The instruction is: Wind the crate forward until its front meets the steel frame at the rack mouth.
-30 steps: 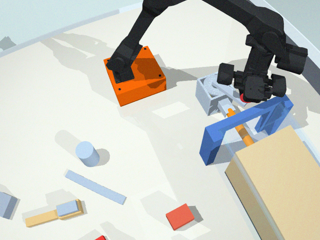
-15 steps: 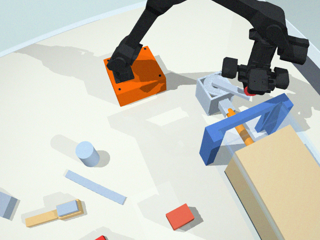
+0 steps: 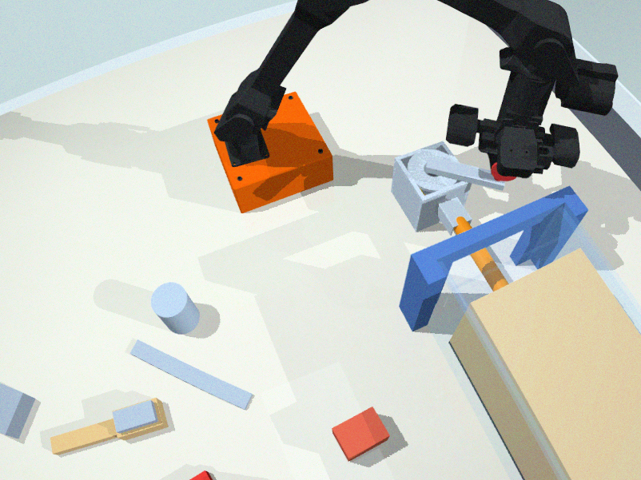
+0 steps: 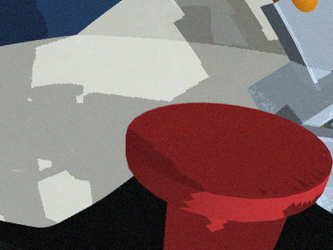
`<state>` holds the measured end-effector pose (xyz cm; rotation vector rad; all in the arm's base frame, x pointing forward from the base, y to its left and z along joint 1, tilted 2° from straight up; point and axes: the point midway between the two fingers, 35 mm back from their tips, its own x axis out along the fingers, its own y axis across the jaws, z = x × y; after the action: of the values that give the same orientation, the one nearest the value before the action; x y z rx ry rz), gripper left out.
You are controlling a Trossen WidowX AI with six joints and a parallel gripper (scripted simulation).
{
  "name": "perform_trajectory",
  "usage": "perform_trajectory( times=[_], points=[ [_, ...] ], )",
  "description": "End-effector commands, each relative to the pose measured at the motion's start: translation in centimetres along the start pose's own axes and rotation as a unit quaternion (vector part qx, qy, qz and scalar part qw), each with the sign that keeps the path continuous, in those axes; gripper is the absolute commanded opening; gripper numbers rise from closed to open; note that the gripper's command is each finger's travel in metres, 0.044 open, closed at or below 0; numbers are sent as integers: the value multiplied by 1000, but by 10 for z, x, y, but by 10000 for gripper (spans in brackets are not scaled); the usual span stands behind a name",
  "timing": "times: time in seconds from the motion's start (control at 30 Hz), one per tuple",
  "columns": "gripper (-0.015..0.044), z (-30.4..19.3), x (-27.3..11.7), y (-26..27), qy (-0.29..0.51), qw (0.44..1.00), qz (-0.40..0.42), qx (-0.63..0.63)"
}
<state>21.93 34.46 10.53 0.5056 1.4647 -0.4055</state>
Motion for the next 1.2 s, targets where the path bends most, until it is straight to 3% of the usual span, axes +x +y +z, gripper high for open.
perform_trajectory(
  times=[0.0,1.17],
  points=[
    [0,-26,-1,-3,21,1000,-2,-14],
    [0,-75,-3,-31,23,1000,-3,-14]
  ],
)
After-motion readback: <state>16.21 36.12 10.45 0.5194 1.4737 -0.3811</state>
